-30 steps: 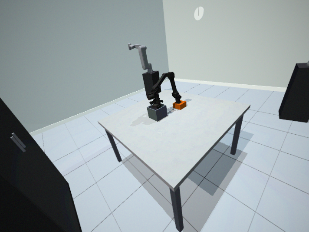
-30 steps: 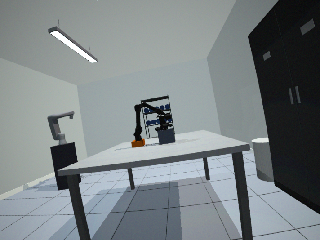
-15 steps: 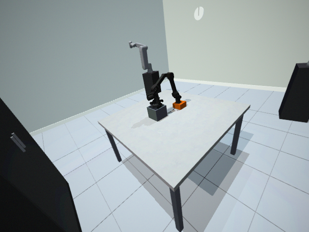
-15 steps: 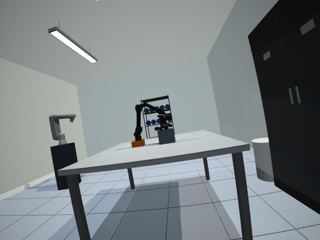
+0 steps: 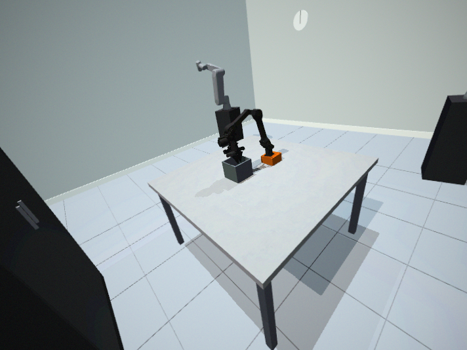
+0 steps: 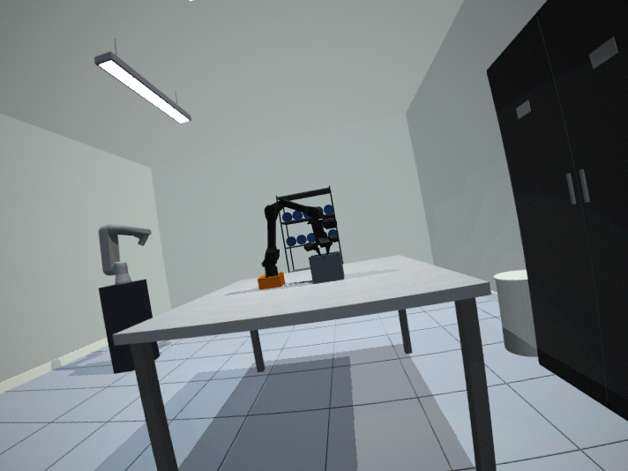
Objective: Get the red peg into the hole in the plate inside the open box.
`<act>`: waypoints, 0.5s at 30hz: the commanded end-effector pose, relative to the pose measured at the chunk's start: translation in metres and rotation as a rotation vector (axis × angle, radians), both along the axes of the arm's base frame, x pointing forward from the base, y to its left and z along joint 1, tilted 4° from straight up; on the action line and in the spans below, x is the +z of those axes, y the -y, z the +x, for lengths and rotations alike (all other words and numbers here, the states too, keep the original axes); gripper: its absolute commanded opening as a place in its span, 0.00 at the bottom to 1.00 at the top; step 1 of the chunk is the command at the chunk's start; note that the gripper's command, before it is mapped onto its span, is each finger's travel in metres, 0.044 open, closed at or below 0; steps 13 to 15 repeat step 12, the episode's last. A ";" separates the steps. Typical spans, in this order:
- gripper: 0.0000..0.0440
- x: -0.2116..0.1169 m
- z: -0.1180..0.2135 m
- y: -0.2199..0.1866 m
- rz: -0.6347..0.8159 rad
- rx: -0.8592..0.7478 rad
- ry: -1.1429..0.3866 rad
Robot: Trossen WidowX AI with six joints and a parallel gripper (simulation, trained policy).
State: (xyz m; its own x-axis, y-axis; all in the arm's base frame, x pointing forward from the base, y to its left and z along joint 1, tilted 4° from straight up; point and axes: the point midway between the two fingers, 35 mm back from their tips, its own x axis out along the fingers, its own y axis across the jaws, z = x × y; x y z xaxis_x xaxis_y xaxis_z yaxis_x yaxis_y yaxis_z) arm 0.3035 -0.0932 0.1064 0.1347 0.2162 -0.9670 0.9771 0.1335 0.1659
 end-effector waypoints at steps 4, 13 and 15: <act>0.47 0.017 0.004 0.004 0.046 -0.015 0.040; 0.54 0.034 0.007 0.012 0.082 -0.030 0.081; 0.54 0.034 0.007 0.012 0.082 -0.030 0.081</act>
